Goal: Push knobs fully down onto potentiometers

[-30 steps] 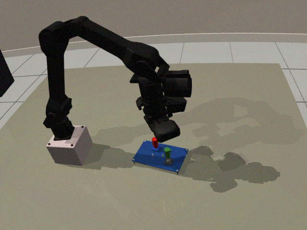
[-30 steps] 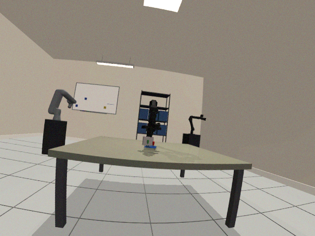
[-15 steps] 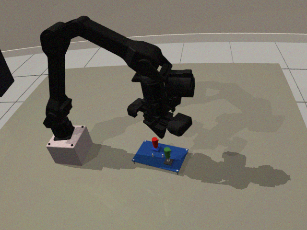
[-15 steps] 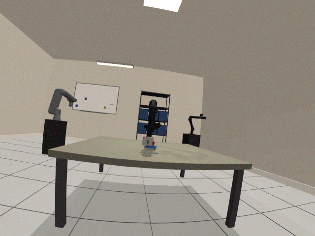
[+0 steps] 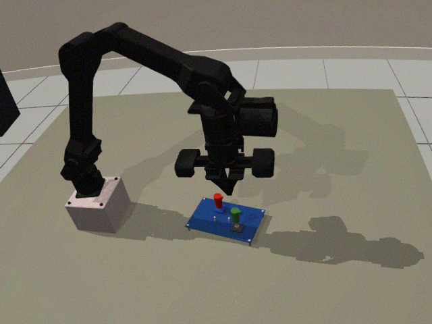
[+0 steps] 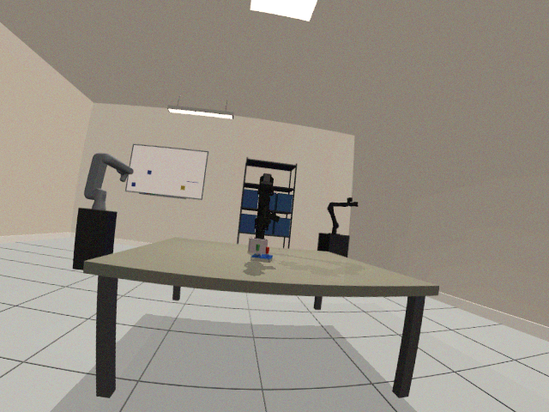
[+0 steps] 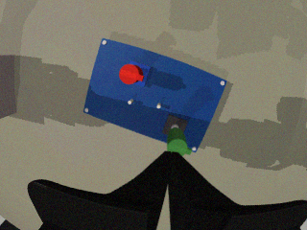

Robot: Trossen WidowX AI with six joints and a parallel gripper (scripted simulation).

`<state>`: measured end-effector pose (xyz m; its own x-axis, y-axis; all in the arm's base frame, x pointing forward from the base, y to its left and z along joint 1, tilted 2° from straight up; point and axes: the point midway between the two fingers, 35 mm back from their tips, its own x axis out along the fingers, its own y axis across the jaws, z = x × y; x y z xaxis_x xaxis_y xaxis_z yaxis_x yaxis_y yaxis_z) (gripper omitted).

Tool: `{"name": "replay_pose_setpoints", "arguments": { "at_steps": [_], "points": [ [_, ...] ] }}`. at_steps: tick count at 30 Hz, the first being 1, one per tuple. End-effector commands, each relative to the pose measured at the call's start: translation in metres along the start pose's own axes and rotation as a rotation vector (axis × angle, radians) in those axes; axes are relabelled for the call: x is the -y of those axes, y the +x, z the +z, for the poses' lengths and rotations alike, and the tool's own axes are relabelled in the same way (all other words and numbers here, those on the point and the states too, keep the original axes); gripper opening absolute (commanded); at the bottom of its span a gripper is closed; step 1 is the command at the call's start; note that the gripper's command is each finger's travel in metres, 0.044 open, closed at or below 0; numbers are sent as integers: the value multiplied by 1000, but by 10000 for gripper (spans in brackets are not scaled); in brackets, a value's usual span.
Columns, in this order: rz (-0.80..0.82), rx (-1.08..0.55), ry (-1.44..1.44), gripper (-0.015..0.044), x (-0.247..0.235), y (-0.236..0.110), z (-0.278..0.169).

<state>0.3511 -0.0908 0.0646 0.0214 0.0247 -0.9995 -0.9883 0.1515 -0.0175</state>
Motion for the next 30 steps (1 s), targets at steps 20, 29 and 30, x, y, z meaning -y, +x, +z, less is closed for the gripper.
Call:
{"name": "replay_pose_setpoints", "arguments": {
  "at_steps": [20,29,30],
  "points": [
    [12,-7,-703,0,8,-9,-11],
    [13,-7,-703,0,8,11,-11],
    [13,-7,-703,0,8,11,-11]
  ]
}}
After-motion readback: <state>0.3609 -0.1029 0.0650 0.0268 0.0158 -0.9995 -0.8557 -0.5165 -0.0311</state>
